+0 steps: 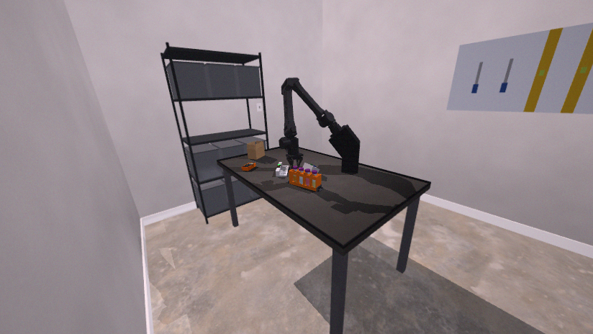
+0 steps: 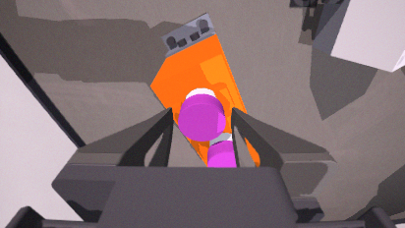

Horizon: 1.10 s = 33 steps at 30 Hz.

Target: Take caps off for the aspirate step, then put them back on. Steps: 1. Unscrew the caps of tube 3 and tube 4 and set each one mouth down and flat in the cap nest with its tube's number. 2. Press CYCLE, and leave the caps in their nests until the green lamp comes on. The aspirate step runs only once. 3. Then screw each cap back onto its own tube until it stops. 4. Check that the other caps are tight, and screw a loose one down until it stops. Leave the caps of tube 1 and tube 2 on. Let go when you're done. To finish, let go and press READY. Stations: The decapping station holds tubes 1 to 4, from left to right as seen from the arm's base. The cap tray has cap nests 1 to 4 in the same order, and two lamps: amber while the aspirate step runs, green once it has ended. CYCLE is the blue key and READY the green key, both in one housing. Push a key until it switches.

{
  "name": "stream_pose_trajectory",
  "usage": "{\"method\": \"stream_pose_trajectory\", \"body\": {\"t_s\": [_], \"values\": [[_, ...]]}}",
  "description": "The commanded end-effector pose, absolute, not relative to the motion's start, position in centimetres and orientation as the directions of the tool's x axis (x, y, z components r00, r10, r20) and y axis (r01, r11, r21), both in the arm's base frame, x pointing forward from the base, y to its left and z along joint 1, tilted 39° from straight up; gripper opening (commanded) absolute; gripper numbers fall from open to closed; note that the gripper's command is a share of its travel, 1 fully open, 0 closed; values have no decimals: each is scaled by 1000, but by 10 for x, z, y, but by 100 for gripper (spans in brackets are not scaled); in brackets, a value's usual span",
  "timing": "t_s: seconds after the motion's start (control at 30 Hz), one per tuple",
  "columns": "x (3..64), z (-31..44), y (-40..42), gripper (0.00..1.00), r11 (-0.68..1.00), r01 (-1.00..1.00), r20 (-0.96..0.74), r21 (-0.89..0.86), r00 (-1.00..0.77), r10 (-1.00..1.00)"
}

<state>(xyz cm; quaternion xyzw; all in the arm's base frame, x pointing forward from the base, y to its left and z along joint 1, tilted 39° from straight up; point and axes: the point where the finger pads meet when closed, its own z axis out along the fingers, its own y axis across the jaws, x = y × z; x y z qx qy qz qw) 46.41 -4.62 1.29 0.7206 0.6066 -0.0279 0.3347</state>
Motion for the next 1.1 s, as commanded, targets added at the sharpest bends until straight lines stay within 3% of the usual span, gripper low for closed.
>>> {"method": "stream_pose_trajectory", "body": {"t_s": [0.0, 0.13, 0.27, 0.5, 0.6, 0.67, 1.07], "values": [[467, 16, -45, 49, -53, 886, -437, 461, 279, 855], [467, 16, -45, 49, -53, 886, -437, 461, 279, 855], [460, 10, -46, 49, 237, 936, -569, 261, -49, 821], [465, 11, -45, 49, 481, 872, -625, 93, -325, 710], [467, 17, -45, 49, 487, 869, -629, 92, -328, 705], [465, 11, -45, 49, 601, 799, -632, -21, -477, 612], [465, 12, -45, 49, 821, 473, -545, -320, -801, 249]]}}
